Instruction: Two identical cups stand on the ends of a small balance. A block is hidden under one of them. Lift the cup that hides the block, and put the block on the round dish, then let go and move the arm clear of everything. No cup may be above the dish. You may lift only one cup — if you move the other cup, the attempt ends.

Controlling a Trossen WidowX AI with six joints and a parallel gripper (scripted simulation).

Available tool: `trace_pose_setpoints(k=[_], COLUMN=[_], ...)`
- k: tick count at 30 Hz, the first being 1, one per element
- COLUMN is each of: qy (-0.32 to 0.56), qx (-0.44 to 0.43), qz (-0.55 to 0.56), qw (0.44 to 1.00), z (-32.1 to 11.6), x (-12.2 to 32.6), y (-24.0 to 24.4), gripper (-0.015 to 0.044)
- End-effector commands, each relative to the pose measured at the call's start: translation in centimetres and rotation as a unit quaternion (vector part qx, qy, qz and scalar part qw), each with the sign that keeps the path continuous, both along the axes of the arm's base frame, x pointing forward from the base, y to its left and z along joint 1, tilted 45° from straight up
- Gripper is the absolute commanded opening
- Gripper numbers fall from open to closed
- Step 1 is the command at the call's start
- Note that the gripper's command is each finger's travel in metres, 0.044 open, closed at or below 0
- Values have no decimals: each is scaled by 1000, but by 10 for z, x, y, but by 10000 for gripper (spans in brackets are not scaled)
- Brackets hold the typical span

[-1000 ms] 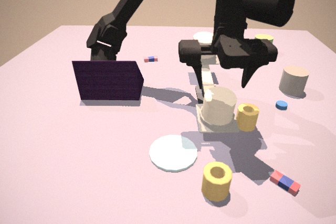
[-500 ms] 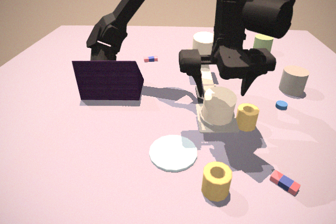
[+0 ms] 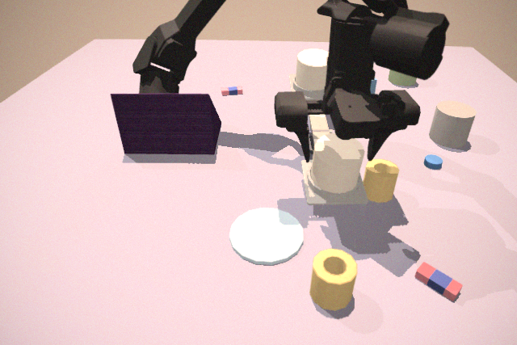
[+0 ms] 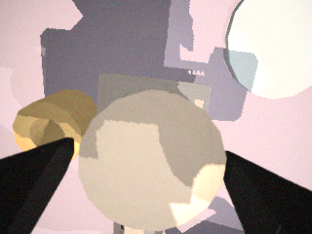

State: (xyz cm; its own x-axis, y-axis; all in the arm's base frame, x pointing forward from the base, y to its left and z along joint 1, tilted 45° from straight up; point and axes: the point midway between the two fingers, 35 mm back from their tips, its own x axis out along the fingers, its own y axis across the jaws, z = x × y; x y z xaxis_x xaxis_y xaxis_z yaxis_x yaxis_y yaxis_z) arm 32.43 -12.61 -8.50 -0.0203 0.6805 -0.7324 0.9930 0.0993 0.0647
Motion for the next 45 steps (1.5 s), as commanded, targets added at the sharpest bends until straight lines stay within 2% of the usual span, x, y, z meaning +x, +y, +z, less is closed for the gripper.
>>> trace_pose_setpoints(k=[1,2,10,22,45], qy=[5,5,5,4,2], qx=[5,5,5,3,-2], qz=[-2,-2,-2,-4,-10], qw=[1000,1000,1000,1000,1000], z=[-4,-4,-4,3,24], x=[-2,-2,-2,0,4], y=[4,4,4,-4,-26], gripper=[387,361,308,0,0])
